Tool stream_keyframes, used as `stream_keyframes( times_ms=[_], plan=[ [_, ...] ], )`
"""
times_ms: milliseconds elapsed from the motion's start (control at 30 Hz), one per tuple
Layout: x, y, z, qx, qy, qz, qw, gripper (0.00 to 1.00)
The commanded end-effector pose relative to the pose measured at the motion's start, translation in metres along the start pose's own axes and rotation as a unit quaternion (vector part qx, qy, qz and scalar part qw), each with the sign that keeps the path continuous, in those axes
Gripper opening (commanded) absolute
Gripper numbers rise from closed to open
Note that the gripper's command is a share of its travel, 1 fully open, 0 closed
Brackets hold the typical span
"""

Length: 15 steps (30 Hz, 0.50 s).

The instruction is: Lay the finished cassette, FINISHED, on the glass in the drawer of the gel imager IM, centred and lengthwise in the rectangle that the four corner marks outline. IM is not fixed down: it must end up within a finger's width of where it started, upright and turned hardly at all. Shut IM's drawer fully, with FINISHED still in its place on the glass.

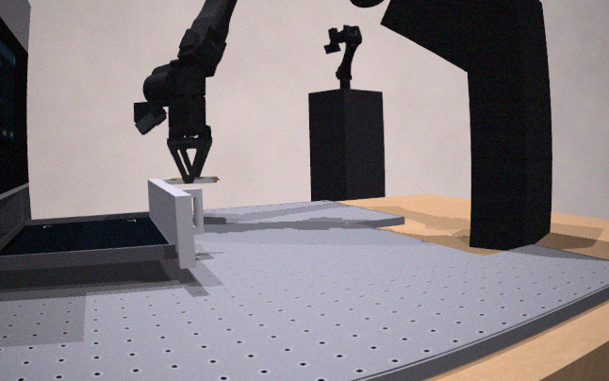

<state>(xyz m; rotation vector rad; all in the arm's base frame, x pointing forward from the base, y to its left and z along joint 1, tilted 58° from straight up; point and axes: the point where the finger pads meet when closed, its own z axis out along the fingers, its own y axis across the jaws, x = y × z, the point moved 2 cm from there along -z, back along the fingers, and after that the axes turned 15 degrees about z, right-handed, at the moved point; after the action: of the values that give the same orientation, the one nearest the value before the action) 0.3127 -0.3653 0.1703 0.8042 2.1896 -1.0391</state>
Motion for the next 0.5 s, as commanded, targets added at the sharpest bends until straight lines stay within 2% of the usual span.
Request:
stream_keyframes(
  times_ms=[0,467],
  plan=[
    [-0.005,0.002,-0.014,-0.004,-0.007,0.005,1.000,0.80],
    [-0.005,0.001,-0.030,-0.003,-0.008,0.005,1.000,0.80]
  ],
)
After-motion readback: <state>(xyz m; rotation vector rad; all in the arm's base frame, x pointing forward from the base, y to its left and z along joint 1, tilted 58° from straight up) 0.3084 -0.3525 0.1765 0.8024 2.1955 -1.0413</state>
